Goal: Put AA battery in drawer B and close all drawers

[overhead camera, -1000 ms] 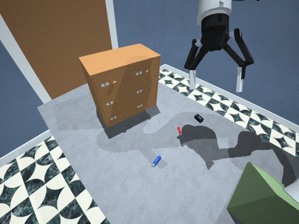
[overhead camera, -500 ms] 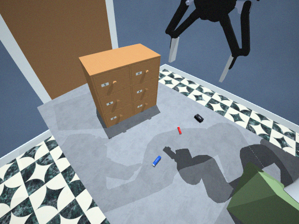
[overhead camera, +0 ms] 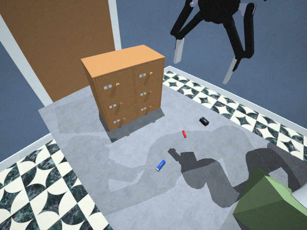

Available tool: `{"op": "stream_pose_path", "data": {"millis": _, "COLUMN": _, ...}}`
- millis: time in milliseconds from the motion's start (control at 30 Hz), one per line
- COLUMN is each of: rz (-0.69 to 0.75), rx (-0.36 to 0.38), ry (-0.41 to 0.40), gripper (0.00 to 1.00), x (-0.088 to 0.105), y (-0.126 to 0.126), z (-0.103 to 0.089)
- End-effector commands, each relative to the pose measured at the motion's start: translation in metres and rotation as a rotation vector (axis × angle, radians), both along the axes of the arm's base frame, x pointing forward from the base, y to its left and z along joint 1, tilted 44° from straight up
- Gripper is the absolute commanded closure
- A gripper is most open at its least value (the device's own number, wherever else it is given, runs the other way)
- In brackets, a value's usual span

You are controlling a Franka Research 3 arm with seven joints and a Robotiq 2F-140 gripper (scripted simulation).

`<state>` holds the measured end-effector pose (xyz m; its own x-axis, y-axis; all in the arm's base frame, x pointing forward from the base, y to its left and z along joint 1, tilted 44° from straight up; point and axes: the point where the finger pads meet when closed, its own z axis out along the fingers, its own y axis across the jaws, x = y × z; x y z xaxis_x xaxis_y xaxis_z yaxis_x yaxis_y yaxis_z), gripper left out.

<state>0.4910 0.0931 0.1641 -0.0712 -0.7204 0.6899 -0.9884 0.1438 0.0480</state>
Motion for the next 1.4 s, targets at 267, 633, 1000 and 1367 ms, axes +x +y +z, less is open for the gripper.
{"op": "stream_pose_path", "data": {"millis": 267, "rz": -0.012, "rx": -0.008, "ry": -0.01, "gripper": 0.0, "x": 0.0006, "y": -0.0016, "z": 0.0007}}
{"op": "stream_pose_path", "data": {"millis": 633, "rz": -0.006, "rx": -0.002, "ry": -0.005, "gripper": 0.0, "x": 0.0, "y": -0.0001, "z": 0.0002}}
{"op": "stream_pose_path", "data": {"millis": 1000, "rz": -0.006, "rx": -0.002, "ry": -0.005, "gripper": 0.0, "x": 0.0, "y": -0.0001, "z": 0.0002}}
{"op": "stream_pose_path", "data": {"millis": 1367, "rz": -0.004, "rx": -0.001, "ry": -0.003, "gripper": 0.0, "x": 0.0001, "y": -0.0003, "z": 0.0}}
